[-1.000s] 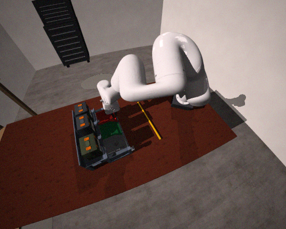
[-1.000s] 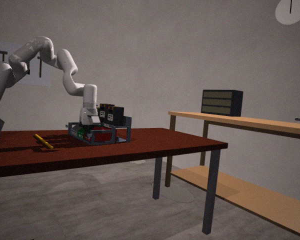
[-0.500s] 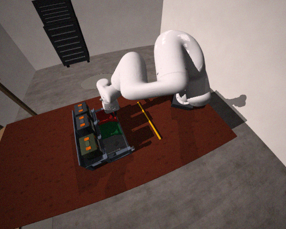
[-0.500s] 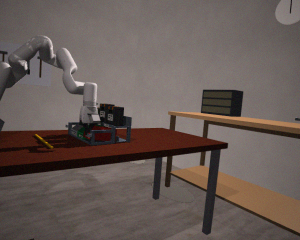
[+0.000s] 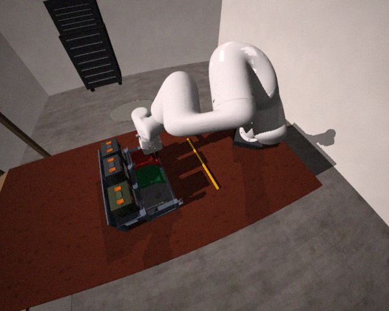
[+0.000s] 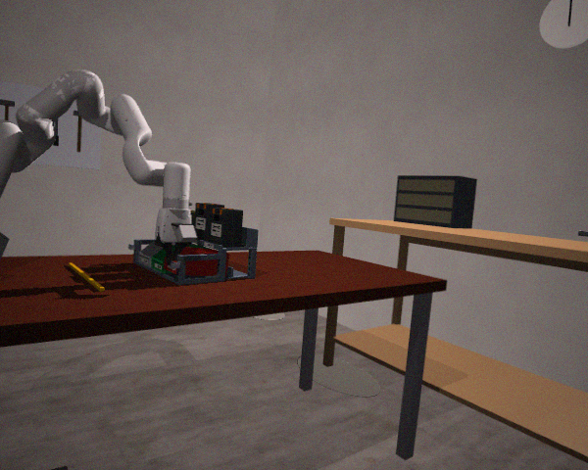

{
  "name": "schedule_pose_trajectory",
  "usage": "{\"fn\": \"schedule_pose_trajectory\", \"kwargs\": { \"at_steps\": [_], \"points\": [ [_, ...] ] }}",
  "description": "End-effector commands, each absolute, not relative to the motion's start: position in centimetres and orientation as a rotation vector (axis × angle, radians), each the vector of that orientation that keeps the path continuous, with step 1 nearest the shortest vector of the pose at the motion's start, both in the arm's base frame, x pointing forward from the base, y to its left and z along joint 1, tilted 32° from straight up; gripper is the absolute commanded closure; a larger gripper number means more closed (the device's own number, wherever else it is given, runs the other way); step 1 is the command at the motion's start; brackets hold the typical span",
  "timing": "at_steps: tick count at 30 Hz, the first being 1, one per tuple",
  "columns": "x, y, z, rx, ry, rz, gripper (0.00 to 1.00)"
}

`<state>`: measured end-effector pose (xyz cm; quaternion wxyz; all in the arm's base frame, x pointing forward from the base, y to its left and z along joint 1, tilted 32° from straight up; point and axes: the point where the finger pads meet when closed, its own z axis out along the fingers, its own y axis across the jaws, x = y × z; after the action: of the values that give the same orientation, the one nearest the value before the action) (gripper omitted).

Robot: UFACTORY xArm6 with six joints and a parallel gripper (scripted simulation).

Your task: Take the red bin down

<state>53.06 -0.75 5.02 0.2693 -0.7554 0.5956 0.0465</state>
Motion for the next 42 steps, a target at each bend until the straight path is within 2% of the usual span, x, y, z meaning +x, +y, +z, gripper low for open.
{"fn": "schedule_pose_trajectory", "kwargs": {
  "at_steps": [1,37,42],
  "points": [
    [53.2,-0.8,5.2,-2.035,1.605,0.121,1.0],
    [53.2,-0.7,5.0,-2.035,1.605,0.121,1.0],
    [50.5,-1.2,3.9,-2.035,1.605,0.121,1.0]
  ]
}}
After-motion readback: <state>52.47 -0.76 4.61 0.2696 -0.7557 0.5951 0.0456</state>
